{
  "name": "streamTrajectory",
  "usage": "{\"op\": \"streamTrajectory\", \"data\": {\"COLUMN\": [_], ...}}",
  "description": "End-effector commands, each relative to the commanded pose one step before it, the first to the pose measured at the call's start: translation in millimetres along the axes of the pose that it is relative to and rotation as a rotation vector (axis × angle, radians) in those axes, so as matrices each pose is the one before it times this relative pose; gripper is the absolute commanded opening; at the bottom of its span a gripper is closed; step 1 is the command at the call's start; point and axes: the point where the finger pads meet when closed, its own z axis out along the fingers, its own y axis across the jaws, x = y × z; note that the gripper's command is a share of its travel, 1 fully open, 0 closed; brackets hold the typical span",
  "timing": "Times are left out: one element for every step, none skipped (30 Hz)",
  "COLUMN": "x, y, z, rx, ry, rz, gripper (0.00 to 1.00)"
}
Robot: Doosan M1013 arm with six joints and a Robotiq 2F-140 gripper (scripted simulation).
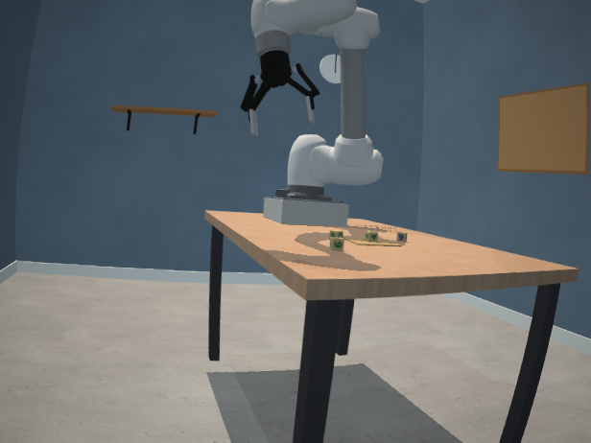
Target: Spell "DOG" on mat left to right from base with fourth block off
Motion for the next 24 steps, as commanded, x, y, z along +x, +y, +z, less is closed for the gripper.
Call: {"op": "streamTrajectory", "data": {"x": [32.6, 7.98, 7.99, 7.85, 8.47, 8.26, 8.3, 8.8, 0.0, 0.0, 25.75, 6.13, 7.23, 9.07, 9.22, 9.72, 9.71, 9.59, 9.36, 9.93, 10.12, 9.83, 10.08, 10.09], "y": [39.66, 8.47, 8.14, 7.69, 7.97, 7.46, 7.2, 7.32, 0.0, 0.0, 19.67, 4.34, 4.95, 5.96, 5.78, 5.8, 5.51, 5.17, 4.79, 4.81, 4.62, 4.22, 4.06, 3.8], "z": [31.67, 7.46, 7.34, 7.1, 7.54, 7.25, 7.19, 7.52, 0.0, 0.0, 21.13, 5.03, 5.89, 7.3, 7.36, 7.69, 7.62, 7.47, 7.24, 7.63, 7.73, 7.47, 7.63, 7.6], "rx": [-0.00418, -0.00001, 0.0003, 0.00059, 0.00094, 0.00122, 0.0015, 0.00189, 0.0, 0.0, 0.00715, 0.00206, 0.00259, 0.00349, 0.00382, 0.00432, 0.0046, 0.00483, 0.00497, 0.00555, 0.00595, 0.00606, 0.00649, 0.00678], "ry": [0.05078, 0.01194, 0.01174, 0.01135, 0.01204, 0.01155, 0.01141, 0.01189, 0.0, 0.0, 0.03351, 0.00779, 0.00908, 0.01121, 0.01121, 0.01161, 0.0114, 0.01106, 0.01062, 0.01106, 0.01106, 0.01055, 0.01061, 0.01042], "rz": [0.02281, 0.00506, 0.00499, 0.00483, 0.00514, 0.00495, 0.00492, 0.00516, 0.0, 0.0, 0.01473, 0.00348, 0.00409, 0.00509, 0.00515, 0.0054, 0.00538, 0.0053, 0.00516, 0.00547, 0.00557, 0.00541, 0.00556, 0.00557], "gripper": [1.0, 1.0, 1.0, 1.0, 1.0, 1.0, 1.0, 1.0, 1.0, 1.0, 1.0, 1.0, 1.0, 1.0, 1.0, 1.0, 1.0, 1.0, 1.0, 1.0, 1.0, 1.0, 1.0, 1.0]}}
